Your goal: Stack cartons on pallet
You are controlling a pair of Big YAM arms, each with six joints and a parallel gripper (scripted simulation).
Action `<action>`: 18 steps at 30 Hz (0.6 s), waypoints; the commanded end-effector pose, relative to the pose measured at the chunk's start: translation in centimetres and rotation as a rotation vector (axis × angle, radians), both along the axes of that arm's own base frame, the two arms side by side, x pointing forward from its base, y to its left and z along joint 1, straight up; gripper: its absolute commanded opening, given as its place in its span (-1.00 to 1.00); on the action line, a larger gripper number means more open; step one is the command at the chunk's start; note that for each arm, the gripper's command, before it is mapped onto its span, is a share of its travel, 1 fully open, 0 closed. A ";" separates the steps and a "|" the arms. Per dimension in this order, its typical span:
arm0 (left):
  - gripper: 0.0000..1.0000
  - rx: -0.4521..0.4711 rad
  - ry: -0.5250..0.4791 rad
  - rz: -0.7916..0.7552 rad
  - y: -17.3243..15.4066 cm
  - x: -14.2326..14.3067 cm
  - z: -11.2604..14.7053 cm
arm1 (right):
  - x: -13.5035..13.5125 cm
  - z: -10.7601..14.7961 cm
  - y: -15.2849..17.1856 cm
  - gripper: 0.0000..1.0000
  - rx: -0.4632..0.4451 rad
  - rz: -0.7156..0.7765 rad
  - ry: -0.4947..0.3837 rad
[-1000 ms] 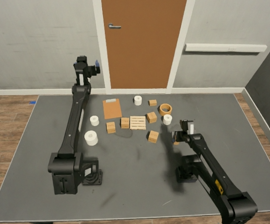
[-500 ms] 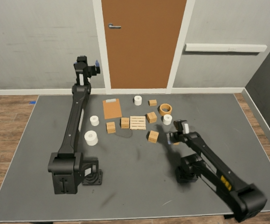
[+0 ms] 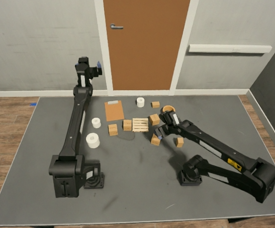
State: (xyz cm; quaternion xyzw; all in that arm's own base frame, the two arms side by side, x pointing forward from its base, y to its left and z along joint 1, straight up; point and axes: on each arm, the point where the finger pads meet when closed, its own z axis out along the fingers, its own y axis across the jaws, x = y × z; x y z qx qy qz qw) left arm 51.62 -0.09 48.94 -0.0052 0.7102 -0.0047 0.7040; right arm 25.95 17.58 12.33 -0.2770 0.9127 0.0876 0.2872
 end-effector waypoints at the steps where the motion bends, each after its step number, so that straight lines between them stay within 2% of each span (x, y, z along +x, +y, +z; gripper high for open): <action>1: 1.00 0.014 -0.020 -0.001 0.0 0.2 0.9 | 1.3 2.6 1.6 1.00 0.010 0.035 -0.027; 9: 1.00 0.014 -0.020 -0.001 0.0 0.2 0.9 | 1.5 2.9 1.4 1.00 0.020 0.014 -0.029; 10: 1.00 0.014 -0.020 -0.001 0.0 0.2 0.9 | 1.3 1.4 1.2 1.00 0.015 0.014 -0.022; 12: 1.00 0.014 -0.020 -0.001 0.0 0.2 0.9 | 1.5 0.9 1.1 1.00 0.019 0.009 -0.028; 13: 1.00 0.014 -0.020 -0.001 0.0 0.2 0.9 | 0.8 -1.1 0.6 1.00 0.005 0.009 -0.006; 18: 1.00 0.014 -0.020 -0.001 0.0 0.2 0.9 | 0.6 -5.4 0.5 1.00 0.004 0.009 -0.005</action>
